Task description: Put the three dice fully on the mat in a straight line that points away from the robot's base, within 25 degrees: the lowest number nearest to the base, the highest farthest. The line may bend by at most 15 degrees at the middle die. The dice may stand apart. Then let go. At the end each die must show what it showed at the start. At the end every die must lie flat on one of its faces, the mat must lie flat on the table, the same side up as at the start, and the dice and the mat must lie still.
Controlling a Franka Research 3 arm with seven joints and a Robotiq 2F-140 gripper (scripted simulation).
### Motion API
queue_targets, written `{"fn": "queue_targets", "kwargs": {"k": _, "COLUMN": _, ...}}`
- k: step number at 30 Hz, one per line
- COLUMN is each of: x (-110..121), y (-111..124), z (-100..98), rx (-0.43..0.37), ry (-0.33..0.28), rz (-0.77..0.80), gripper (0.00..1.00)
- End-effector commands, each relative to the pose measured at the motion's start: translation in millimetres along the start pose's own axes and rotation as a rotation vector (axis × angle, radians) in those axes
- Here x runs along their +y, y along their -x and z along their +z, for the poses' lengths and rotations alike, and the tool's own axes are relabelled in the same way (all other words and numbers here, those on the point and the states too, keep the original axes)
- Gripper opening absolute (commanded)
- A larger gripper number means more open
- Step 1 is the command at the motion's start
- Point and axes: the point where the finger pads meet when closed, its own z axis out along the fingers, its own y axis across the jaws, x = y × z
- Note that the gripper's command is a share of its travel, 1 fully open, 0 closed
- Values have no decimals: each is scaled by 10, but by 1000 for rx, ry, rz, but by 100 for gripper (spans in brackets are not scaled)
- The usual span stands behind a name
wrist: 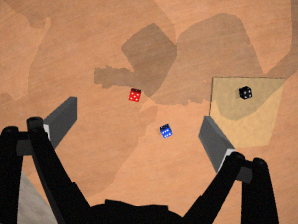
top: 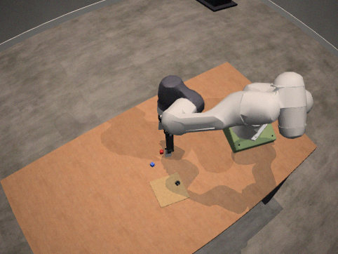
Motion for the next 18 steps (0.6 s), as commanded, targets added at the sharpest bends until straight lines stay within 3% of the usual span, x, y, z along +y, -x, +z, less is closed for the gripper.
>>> {"fn": "queue_targets", "kwargs": {"k": 1, "x": -101, "y": 58, "z": 29, "rx": 6, "ry": 12, "rz": 81, "gripper": 100}}
{"fn": "queue_targets", "kwargs": {"k": 3, "x": -108, "y": 59, "z": 29, "rx": 6, "ry": 12, "rz": 83, "gripper": 100}}
{"fn": "queue_targets", "kwargs": {"k": 4, "x": -108, "y": 59, "z": 29, "rx": 6, "ry": 12, "rz": 83, "gripper": 19}}
{"fn": "queue_targets", "kwargs": {"k": 18, "x": -108, "y": 59, "z": 29, "rx": 6, "ry": 12, "rz": 83, "gripper": 19}}
